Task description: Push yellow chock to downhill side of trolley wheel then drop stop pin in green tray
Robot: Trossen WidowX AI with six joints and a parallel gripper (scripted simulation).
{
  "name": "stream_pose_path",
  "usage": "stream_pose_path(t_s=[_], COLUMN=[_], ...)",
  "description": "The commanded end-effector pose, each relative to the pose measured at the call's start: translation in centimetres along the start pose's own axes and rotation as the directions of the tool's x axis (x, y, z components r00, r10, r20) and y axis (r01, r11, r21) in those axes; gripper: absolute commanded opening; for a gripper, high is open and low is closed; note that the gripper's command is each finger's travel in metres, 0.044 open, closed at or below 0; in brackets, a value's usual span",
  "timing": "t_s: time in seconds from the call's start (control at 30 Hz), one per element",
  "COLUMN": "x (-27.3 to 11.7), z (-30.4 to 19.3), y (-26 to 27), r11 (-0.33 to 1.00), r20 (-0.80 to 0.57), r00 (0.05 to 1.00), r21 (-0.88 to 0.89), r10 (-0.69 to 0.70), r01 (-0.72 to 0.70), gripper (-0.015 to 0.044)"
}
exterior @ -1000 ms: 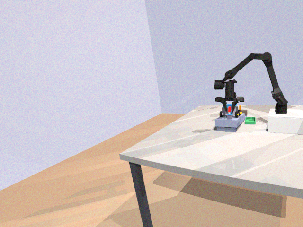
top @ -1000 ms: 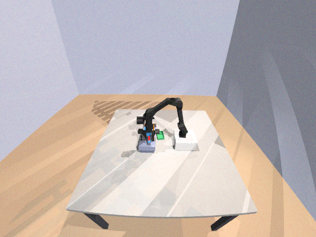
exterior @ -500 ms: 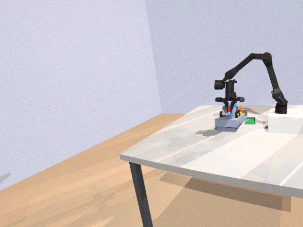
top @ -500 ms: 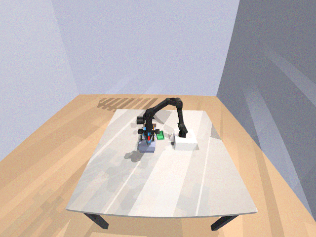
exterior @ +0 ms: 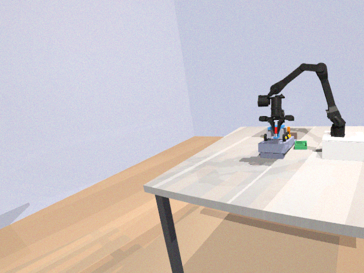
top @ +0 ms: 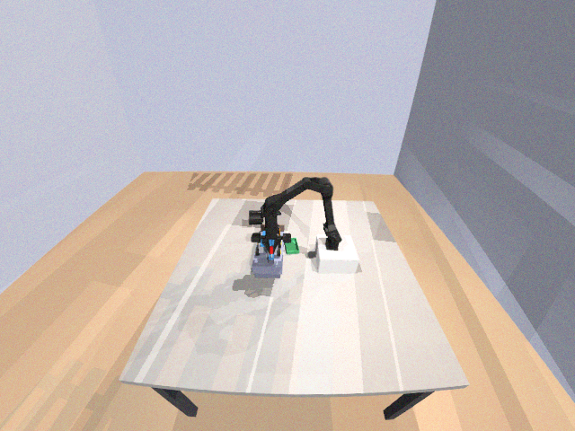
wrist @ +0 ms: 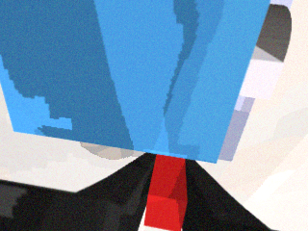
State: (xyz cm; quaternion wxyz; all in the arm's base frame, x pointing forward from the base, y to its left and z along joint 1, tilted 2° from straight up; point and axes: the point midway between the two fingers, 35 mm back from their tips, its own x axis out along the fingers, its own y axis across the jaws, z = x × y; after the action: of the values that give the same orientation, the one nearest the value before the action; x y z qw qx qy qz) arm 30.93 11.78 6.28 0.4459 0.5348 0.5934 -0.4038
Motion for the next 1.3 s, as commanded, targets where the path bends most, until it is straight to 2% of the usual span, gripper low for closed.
stream_pose_path(t_s=[0.0,1.27], x=[-0.5,-2.9], z=[-0.1,-0.3], y=[0.0,0.0], r11=[1.0,1.0], r20=[-0.002,-0.002], r00=[1.0,1.0], r21=[-0.004,-0.004], r10=[0.005,0.005], r01=[-0.005,-0.005], gripper=[0.0,0.0])
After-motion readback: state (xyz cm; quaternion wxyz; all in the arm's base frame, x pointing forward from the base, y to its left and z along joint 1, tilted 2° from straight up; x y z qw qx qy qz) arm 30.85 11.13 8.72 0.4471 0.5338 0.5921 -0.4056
